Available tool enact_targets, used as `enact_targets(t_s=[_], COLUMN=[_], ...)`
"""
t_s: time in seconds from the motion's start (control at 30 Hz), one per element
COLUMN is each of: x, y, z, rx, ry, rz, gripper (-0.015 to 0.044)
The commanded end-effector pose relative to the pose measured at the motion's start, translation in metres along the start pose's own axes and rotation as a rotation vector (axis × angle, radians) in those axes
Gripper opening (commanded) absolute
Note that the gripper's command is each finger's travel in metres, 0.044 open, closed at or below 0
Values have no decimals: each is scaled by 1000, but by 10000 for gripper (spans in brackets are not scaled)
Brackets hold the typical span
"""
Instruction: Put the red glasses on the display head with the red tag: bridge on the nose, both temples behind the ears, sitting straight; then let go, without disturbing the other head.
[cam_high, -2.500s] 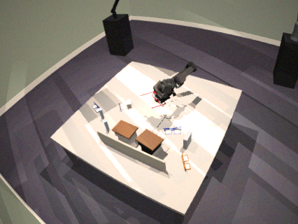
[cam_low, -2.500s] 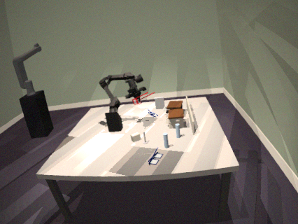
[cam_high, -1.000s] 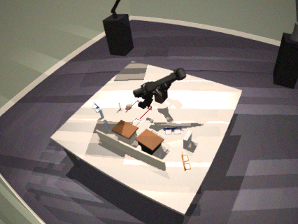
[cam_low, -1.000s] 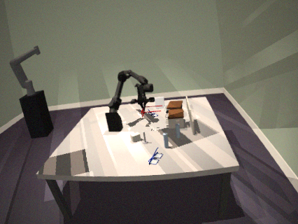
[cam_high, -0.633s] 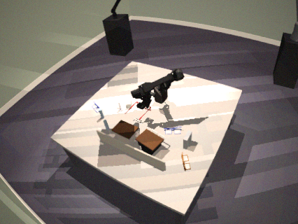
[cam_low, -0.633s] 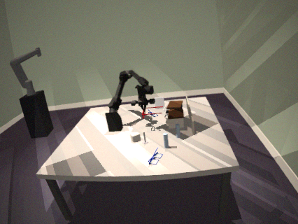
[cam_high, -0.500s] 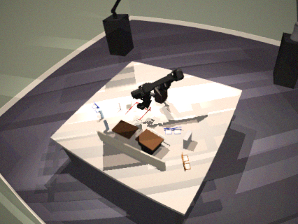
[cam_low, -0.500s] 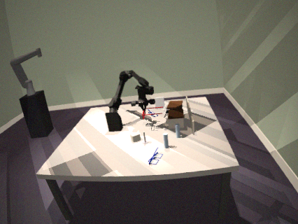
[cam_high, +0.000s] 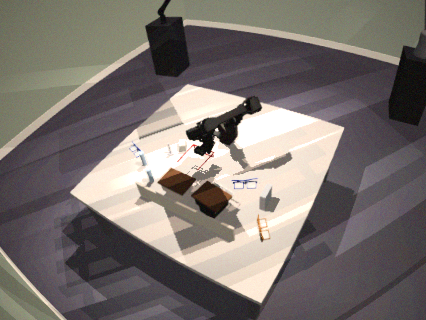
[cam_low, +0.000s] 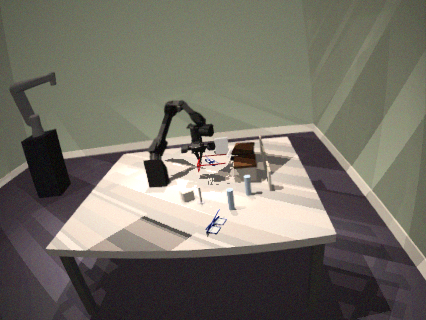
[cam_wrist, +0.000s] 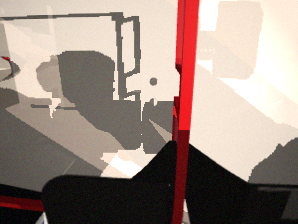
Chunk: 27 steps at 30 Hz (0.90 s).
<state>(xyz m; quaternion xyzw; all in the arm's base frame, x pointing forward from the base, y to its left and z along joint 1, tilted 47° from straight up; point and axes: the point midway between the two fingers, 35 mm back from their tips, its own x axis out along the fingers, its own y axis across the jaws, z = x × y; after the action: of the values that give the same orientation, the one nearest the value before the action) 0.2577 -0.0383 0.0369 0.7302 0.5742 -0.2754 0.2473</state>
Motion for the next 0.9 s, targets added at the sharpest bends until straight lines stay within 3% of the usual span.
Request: enact_targets(t_s=[0.0, 0.87], x=[6, 29], y=[-1, -1], z=[0, 1], rx=[10, 10], ry=[7, 8], rz=[-3, -2], gripper=[0, 0])
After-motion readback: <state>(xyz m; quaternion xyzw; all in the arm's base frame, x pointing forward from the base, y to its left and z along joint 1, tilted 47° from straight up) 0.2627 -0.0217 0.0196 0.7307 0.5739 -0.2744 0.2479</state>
